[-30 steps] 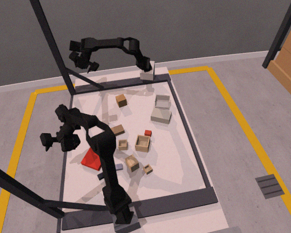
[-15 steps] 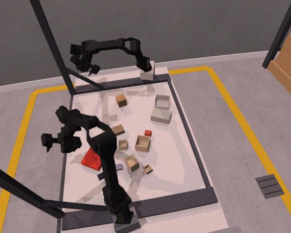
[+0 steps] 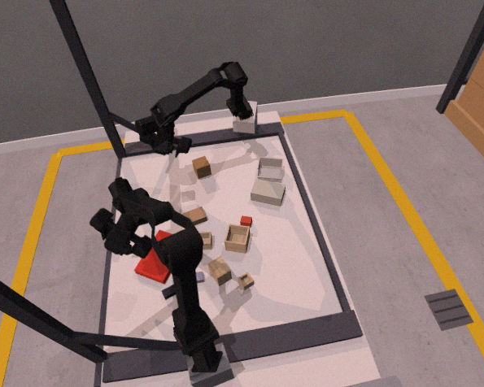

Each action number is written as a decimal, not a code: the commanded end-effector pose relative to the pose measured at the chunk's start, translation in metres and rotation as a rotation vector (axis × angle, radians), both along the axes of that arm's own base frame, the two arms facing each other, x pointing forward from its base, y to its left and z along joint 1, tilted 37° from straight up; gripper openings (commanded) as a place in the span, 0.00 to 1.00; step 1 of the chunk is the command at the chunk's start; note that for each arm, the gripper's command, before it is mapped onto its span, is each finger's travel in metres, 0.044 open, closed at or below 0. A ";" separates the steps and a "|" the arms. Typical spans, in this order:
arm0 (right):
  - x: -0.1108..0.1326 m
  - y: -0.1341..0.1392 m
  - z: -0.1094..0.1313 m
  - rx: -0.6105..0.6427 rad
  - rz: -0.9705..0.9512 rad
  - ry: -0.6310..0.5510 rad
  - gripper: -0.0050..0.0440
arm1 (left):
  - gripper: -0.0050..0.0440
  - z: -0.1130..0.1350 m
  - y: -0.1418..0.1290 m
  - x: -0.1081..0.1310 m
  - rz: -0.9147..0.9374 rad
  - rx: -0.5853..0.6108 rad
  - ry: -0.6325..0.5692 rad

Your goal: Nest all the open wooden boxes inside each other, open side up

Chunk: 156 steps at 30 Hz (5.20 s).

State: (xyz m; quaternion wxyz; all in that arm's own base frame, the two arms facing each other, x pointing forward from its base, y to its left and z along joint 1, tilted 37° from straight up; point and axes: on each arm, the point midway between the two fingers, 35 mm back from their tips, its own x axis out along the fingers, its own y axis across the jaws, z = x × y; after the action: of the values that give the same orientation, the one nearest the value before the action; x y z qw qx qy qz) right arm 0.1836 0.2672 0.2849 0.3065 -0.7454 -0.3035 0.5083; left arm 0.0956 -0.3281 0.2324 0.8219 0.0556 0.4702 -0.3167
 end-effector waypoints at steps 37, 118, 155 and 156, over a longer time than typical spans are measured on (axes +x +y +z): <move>0.061 -0.153 -0.033 1.379 -1.388 0.968 0.92 | 0.92 -0.012 0.287 0.118 0.468 -0.045 0.116; 0.090 -0.264 -0.165 1.365 -2.613 2.467 0.92 | 0.92 -0.013 0.337 0.097 0.613 -0.116 0.063; 0.098 -0.262 -0.168 1.384 -2.586 2.463 0.60 | 0.92 -0.013 0.337 0.097 0.613 -0.116 0.063; 0.098 -0.262 -0.168 1.384 -2.586 2.463 0.60 | 0.92 -0.013 0.337 0.097 0.613 -0.116 0.063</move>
State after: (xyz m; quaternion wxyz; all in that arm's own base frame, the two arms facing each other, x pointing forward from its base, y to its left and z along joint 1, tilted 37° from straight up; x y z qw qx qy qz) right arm 0.2803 0.0052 0.1125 -0.6507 -0.4719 -0.5946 0.0205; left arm 0.1932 0.0087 0.2159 0.8621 -0.1487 0.4776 -0.0811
